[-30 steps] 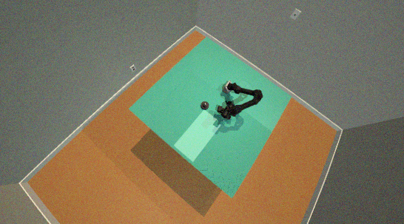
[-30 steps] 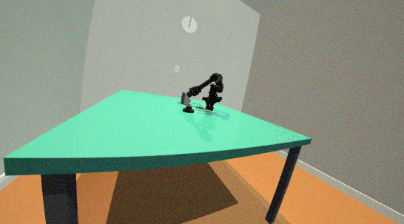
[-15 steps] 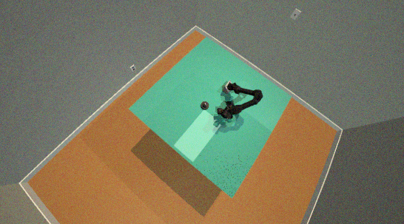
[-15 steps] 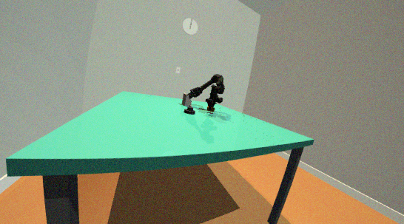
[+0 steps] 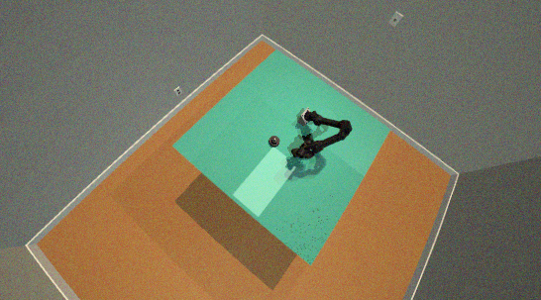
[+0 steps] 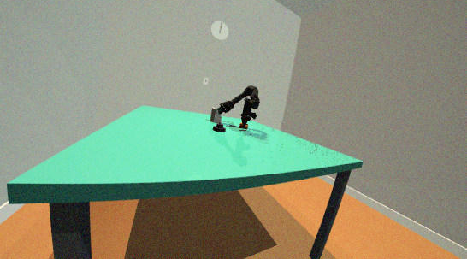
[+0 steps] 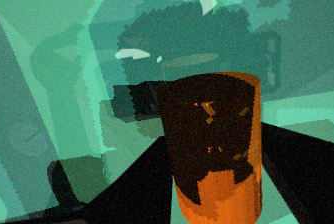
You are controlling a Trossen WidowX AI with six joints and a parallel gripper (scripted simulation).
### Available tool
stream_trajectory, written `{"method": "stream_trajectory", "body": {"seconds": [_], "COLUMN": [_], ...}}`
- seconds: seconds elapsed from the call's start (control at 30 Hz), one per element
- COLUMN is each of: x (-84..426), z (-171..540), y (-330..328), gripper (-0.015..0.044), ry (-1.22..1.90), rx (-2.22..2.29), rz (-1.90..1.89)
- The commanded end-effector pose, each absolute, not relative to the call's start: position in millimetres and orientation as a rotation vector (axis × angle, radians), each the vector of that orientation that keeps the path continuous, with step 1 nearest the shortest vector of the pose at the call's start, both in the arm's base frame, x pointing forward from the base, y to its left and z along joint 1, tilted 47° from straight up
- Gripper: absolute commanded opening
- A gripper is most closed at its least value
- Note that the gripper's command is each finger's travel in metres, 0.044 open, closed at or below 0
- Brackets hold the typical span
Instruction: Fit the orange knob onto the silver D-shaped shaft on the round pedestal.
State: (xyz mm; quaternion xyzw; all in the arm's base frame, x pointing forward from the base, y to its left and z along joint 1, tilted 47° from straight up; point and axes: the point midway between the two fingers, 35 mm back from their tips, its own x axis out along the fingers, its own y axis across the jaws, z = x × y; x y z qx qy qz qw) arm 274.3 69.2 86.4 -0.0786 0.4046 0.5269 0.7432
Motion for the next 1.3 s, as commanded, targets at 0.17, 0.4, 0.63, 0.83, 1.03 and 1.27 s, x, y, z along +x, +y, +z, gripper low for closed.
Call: {"method": "stream_trajectory", "body": {"seconds": [0.17, 0.4, 0.63, 0.83, 1.03, 1.27], "x": [275.8, 276.4, 276.4, 276.4, 276.4, 276.4], "z": [80.0, 79.4, 79.4, 79.4, 79.4, 79.4], "y": [76.9, 78.5, 78.5, 78.5, 78.5, 78.5], "gripper": [0.0179, 0.0231, 0.026, 0.026, 0.026, 0.0339], "ry": [0.872, 0.87, 0.87, 0.87, 0.87, 0.87], "rx": [-0.187, -0.195, -0.195, -0.195, -0.195, -0.195], "rz": [1.165, 1.168, 1.168, 1.168, 1.168, 1.168]}}
